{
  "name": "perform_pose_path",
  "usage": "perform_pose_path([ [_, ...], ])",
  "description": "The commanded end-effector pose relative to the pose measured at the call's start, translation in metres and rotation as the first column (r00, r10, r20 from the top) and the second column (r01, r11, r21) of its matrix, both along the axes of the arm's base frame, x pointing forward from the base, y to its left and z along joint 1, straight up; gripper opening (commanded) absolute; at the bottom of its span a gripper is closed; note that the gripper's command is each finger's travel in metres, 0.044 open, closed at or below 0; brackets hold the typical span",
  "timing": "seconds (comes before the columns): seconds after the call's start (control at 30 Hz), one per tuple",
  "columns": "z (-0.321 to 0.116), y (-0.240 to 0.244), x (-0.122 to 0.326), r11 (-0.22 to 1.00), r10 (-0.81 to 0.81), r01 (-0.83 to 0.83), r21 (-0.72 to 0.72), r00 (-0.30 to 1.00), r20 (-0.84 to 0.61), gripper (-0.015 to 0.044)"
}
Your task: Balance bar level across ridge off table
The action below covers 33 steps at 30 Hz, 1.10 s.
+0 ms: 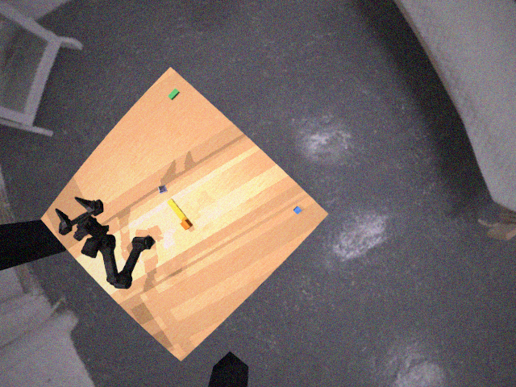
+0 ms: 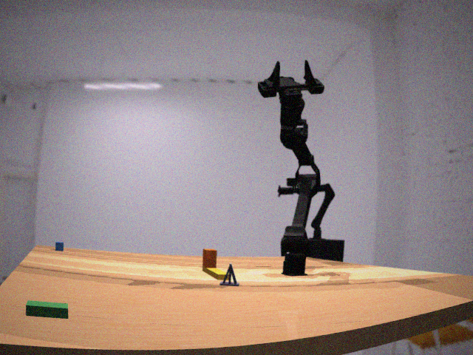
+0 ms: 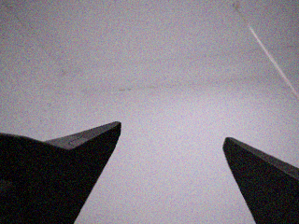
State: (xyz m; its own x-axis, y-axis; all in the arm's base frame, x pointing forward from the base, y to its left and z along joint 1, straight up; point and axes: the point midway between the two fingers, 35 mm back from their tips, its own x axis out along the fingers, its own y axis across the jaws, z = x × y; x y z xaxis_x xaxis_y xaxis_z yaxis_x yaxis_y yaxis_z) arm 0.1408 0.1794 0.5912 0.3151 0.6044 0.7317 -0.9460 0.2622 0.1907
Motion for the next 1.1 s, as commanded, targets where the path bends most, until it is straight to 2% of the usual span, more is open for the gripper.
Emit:
perform_pose_path([
  [0.0, 0.000, 0.000, 0.001, 1.000, -0.003, 0.003, -0.003, 1.000, -0.001, 0.0374],
  [0.07, -0.004, 0.003, 0.007, 0.999, -0.028, 0.028, -0.026, 1.000, -0.009, 0.0321],
  [0.1, -0.007, 0.005, 0.013, 0.998, -0.049, 0.049, -0.046, 0.999, -0.015, 0.0315],
  [0.27, -0.035, 0.016, 0.054, 0.959, -0.208, 0.194, -0.208, 0.977, -0.047, 0.0315],
  [0.47, -0.072, 0.019, 0.099, 0.846, -0.385, 0.338, -0.412, 0.923, -0.032, 0.0315],
  [0.77, -0.134, 0.007, 0.157, 0.575, -0.565, 0.441, -0.689, 0.823, 0.056, 0.0315],
  [1.07, -0.201, -0.023, 0.197, 0.240, -0.631, 0.400, -0.885, 0.757, 0.171, 0.0315],
])
